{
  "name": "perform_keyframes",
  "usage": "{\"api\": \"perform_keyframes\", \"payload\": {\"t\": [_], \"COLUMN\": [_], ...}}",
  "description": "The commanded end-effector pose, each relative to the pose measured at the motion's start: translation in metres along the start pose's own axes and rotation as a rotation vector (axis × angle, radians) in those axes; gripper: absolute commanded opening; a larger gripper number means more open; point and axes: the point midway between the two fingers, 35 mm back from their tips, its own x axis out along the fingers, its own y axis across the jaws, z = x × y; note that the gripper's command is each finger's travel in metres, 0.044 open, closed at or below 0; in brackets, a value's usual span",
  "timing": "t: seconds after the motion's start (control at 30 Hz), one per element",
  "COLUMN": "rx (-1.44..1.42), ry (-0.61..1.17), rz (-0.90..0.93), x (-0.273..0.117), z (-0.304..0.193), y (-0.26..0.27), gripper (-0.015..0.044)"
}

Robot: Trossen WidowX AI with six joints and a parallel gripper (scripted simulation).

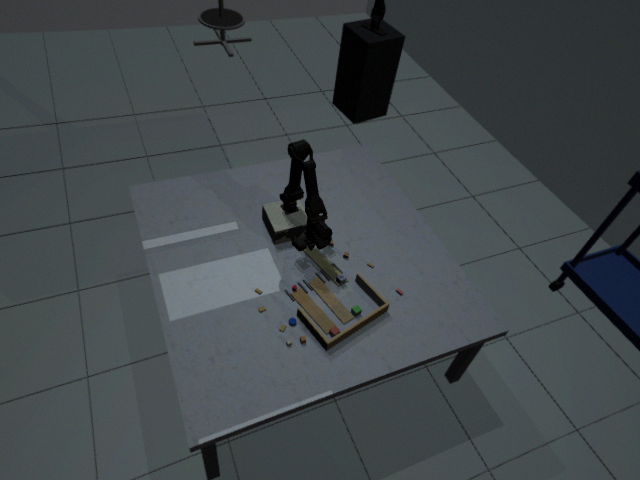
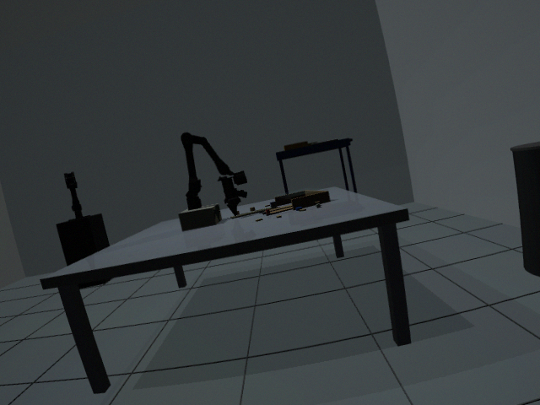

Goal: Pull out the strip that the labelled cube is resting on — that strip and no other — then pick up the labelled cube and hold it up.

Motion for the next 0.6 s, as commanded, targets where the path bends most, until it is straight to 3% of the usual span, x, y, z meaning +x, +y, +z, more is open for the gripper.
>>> {"api": "perform_keyframes", "payload": {"t": [0.0, 0.57], "rx": [-0.003, -0.003], "ry": [0.036, 0.037], "rz": [0.002, 0.002], "x": [0.0040, 0.0038], "z": [-0.0174, -0.0237], "y": [0.0010, 0.0012], "gripper": [0.0000, 0.0000]}}
